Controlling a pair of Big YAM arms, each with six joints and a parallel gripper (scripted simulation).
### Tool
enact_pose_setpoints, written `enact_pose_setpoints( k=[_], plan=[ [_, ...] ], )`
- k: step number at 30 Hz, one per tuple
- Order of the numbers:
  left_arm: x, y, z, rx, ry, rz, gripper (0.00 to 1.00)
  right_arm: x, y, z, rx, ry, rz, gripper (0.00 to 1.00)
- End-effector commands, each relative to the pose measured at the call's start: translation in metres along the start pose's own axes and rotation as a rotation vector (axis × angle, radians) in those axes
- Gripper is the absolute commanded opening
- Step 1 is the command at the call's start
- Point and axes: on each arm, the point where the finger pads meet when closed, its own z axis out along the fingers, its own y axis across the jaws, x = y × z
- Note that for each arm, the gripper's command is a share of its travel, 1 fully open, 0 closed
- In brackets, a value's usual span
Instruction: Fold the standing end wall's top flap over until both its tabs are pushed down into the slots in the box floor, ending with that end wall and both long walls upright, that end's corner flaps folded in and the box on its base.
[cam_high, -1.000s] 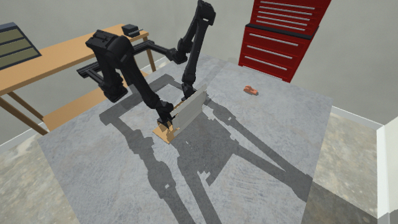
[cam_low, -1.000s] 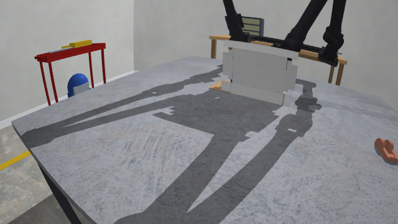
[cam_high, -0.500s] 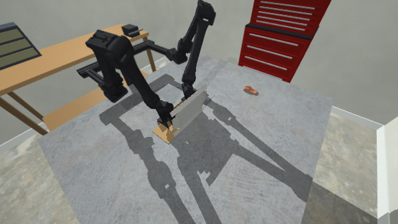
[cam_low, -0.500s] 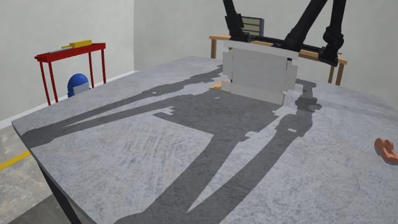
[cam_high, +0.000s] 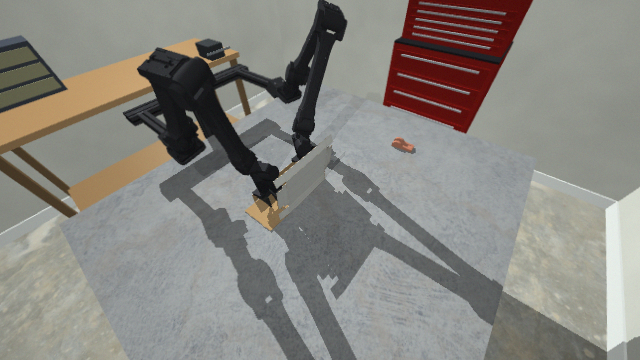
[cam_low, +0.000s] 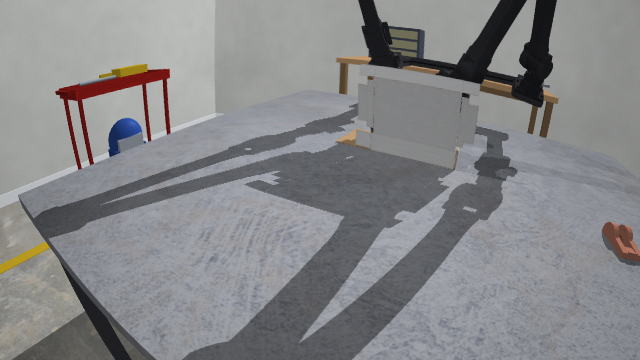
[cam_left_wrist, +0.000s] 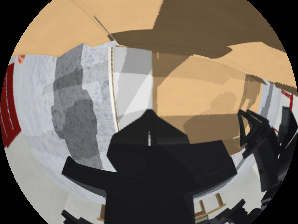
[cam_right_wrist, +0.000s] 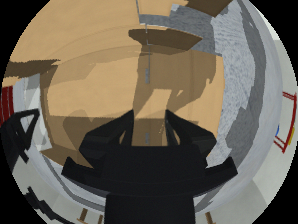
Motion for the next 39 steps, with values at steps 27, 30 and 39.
enact_pose_setpoints(
  k=[27, 30, 39],
  plan=[
    [-0.013, 0.003, -0.068, -0.031, 0.015, -0.002, 0.0, 0.018, -0.008, 0.018, 0.021, 0.069, -0.002, 0.43],
    [-0.013, 0.003, -0.068, -0.031, 0.015, -0.002, 0.0, 0.018, -0.008, 0.018, 0.021, 0.069, -0.002, 0.43],
    [-0.013, 0.003, -0.068, -0.031, 0.015, -0.002, 0.0, 0.018, -0.008, 0.018, 0.021, 0.069, -0.002, 0.43]
  ],
)
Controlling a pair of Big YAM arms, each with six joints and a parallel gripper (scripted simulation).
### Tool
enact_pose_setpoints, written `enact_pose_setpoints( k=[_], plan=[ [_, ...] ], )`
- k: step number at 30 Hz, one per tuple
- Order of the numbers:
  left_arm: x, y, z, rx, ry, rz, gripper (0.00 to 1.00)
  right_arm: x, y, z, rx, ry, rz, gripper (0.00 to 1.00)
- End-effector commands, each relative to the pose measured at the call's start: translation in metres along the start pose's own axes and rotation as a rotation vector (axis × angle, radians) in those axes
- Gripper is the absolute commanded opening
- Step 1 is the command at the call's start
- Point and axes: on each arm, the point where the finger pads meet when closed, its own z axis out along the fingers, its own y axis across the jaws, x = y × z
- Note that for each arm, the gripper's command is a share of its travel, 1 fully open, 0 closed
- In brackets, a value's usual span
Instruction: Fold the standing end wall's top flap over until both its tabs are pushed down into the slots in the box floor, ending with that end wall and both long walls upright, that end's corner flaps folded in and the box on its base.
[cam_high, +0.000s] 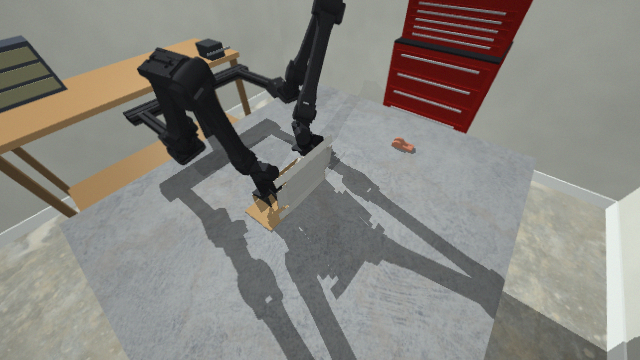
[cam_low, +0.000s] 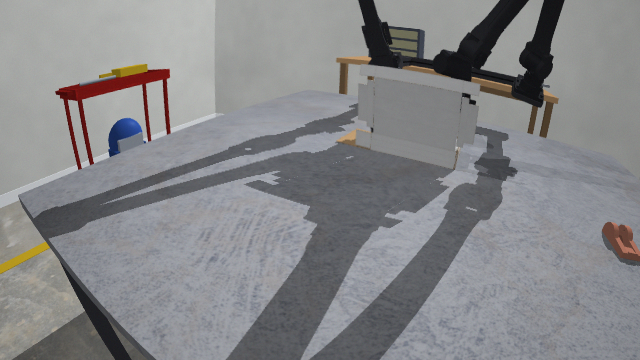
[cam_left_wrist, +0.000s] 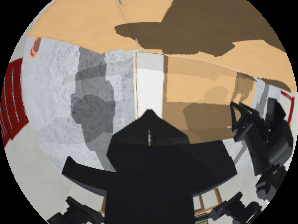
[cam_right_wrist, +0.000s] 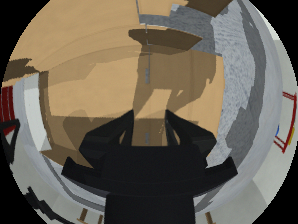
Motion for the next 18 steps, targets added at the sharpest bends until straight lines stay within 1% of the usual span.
enact_pose_setpoints(
  k=[1, 15, 16, 17, 18],
  plan=[
    [-0.002, -0.009, -0.009, 0.017, -0.014, -0.003, 0.0, 0.018, -0.008, 0.018, 0.021, 0.069, -0.002, 0.43],
    [-0.002, -0.009, -0.009, 0.017, -0.014, -0.003, 0.0, 0.018, -0.008, 0.018, 0.021, 0.069, -0.002, 0.43],
    [-0.001, -0.004, -0.009, 0.021, -0.018, -0.003, 0.11, 0.018, -0.008, 0.018, 0.021, 0.069, -0.002, 0.43],
    [-0.002, 0.009, -0.006, 0.021, -0.02, -0.007, 0.19, 0.018, -0.008, 0.018, 0.021, 0.069, -0.002, 0.43],
    [-0.003, 0.021, -0.002, 0.016, -0.019, -0.012, 0.19, 0.018, -0.008, 0.018, 0.021, 0.069, -0.002, 0.43]
  ],
)
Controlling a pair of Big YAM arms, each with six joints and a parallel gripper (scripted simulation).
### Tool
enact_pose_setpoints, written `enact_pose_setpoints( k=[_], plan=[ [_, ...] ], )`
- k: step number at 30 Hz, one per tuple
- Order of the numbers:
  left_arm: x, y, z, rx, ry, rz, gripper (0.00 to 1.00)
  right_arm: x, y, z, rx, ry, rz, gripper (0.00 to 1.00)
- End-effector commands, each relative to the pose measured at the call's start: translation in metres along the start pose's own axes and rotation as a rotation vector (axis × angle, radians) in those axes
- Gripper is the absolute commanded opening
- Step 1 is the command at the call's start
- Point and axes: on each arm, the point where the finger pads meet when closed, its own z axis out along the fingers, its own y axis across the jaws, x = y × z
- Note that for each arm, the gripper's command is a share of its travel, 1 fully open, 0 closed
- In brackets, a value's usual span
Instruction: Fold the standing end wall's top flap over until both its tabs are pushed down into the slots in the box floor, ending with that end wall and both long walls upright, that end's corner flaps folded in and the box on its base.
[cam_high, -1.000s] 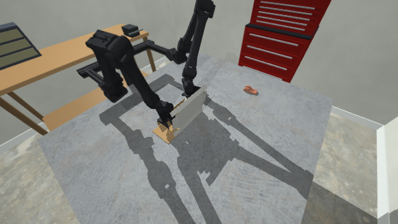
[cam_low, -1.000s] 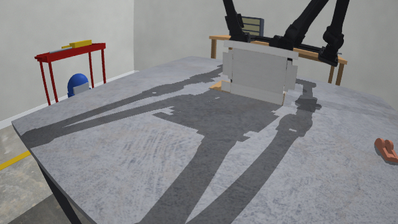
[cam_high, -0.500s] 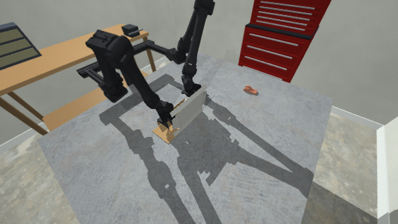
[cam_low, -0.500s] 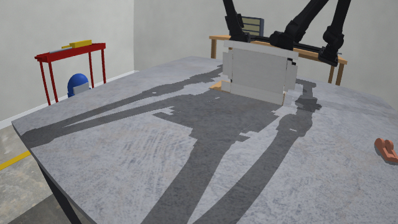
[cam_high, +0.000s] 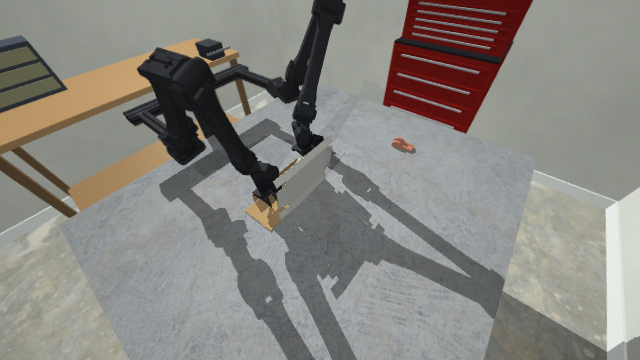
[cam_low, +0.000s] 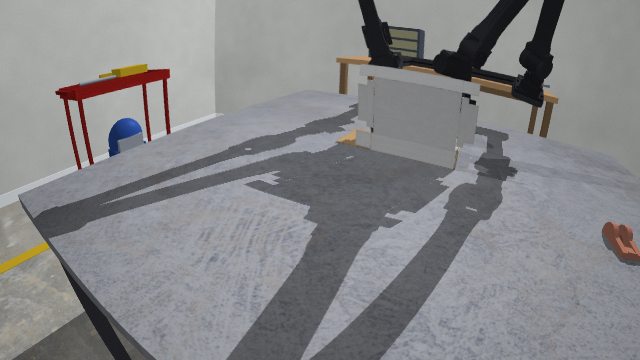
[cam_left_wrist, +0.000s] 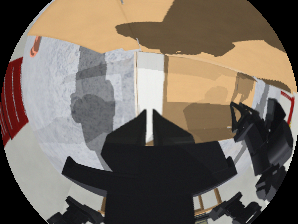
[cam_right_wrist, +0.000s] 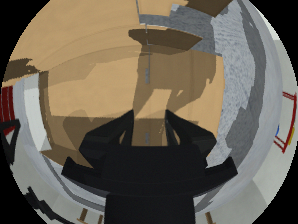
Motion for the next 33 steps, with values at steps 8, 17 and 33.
enact_pose_setpoints(
  k=[8, 17, 33],
  plan=[
    [-0.002, 0.017, 0.001, 0.017, -0.015, -0.002, 0.19, 0.018, -0.008, 0.018, 0.021, 0.069, -0.002, 0.43],
    [0.007, 0.016, 0.046, 0.016, -0.015, -0.002, 0.19, 0.018, -0.008, 0.018, 0.021, 0.069, -0.002, 0.43],
    [0.011, 0.016, 0.064, 0.016, -0.015, -0.001, 0.19, 0.018, -0.008, 0.018, 0.021, 0.069, -0.002, 0.43]
  ],
)
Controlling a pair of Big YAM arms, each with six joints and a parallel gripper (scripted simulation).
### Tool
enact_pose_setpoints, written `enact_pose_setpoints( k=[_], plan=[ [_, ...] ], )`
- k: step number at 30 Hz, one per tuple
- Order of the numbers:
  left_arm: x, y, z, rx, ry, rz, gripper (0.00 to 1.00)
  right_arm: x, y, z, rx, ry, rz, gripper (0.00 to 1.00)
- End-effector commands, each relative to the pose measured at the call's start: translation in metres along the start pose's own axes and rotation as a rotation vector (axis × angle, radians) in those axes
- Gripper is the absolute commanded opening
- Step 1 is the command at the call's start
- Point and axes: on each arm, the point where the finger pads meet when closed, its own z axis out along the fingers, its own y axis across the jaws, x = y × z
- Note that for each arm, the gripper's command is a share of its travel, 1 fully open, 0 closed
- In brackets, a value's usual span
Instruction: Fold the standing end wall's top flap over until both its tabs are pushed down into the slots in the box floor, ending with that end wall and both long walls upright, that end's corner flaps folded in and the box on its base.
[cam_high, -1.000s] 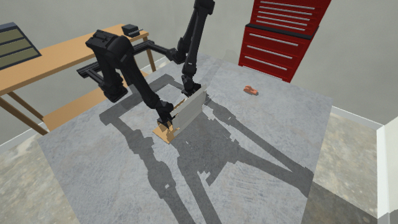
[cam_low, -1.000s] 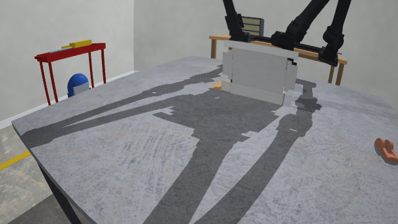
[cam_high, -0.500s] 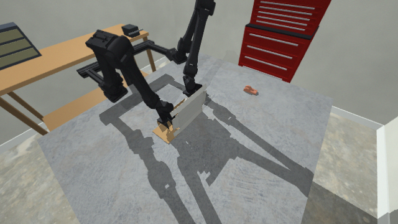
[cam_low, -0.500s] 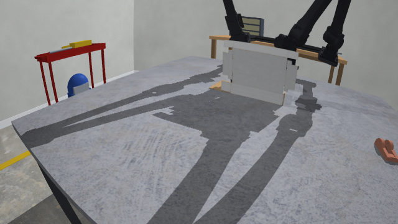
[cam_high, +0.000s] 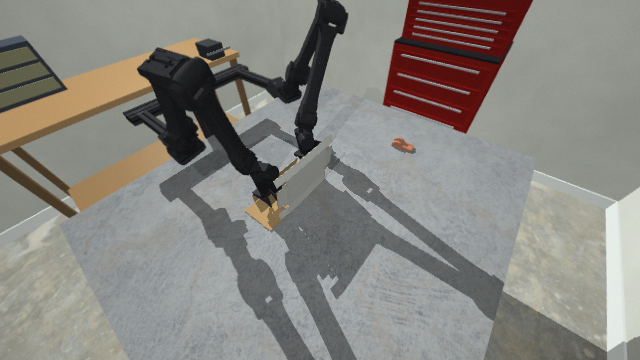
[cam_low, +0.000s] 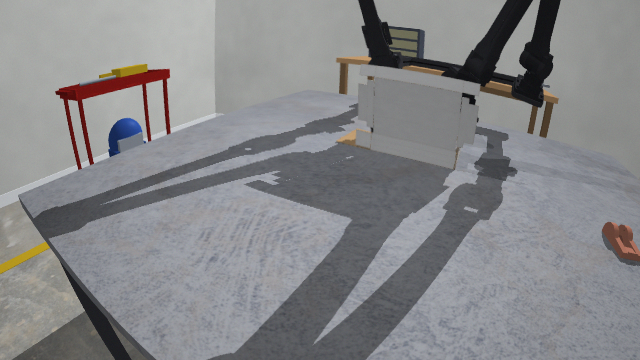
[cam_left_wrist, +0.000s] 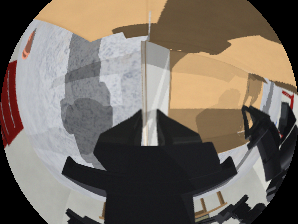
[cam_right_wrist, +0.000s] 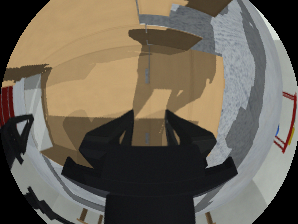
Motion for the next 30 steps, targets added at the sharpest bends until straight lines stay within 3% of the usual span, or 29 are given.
enact_pose_setpoints(
  k=[1, 25, 30],
  plan=[
    [-0.0021, 0.0047, 0.0187, -0.017, 0.006, -0.007, 0.19, 0.0183, -0.0081, 0.0183, 0.021, 0.069, -0.002, 0.43],
    [-0.0021, 0.0047, 0.0187, -0.017, 0.006, -0.007, 0.19, 0.0183, -0.0081, 0.0183, 0.021, 0.069, -0.002, 0.43],
    [-0.0021, 0.0047, 0.0187, -0.017, 0.006, -0.007, 0.13, 0.0183, -0.0081, 0.0183, 0.021, 0.069, -0.002, 0.43]
  ],
)
